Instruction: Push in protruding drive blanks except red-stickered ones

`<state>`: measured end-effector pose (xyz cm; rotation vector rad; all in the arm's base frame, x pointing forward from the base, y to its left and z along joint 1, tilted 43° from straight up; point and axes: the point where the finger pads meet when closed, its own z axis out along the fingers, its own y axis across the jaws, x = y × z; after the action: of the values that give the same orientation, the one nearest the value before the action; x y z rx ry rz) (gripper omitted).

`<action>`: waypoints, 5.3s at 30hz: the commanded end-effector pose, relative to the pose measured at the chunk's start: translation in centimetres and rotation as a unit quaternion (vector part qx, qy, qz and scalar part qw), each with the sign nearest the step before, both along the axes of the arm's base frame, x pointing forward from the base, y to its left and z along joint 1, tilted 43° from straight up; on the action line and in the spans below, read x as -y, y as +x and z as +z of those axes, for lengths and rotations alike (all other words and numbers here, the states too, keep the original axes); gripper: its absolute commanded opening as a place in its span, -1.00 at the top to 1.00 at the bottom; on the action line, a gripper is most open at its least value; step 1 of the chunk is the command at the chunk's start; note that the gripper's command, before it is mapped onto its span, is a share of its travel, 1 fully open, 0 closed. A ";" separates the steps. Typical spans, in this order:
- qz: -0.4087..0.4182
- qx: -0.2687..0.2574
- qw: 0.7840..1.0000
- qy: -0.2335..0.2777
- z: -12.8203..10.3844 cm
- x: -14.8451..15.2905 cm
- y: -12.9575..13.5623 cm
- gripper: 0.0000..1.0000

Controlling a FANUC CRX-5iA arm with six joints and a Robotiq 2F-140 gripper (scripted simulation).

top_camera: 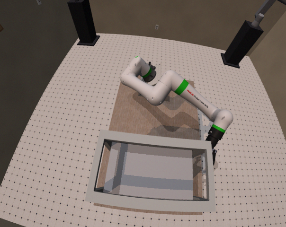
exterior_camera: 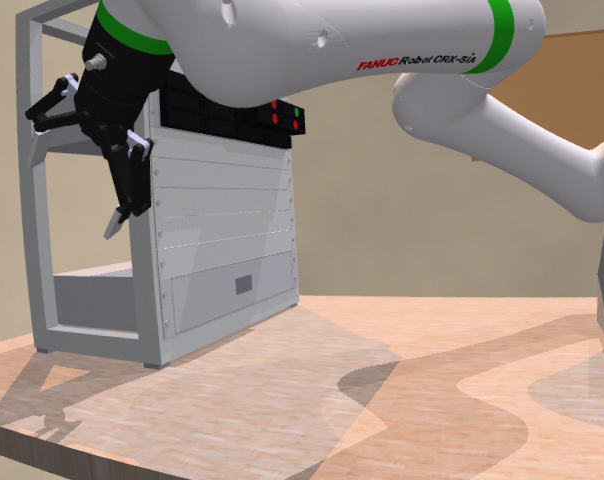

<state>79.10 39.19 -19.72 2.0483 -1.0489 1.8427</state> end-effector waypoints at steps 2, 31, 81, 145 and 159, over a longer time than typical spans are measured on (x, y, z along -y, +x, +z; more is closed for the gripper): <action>0.001 0.000 1.000 0.001 0.0 0.0 -1.6 -1.00; 0.001 0.001 1.000 0.000 0.3 1.9 -23.6 -1.00; -0.022 -0.079 0.997 -0.001 -1.1 4.3 -30.2 -1.00; 0.259 -0.500 0.757 0.330 0.4 -7.2 -43.9 -1.00; 0.397 -0.380 0.730 0.407 10.7 -11.1 -40.2 -1.00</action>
<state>38.29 50.02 -10.47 3.6492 -0.7977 0.2483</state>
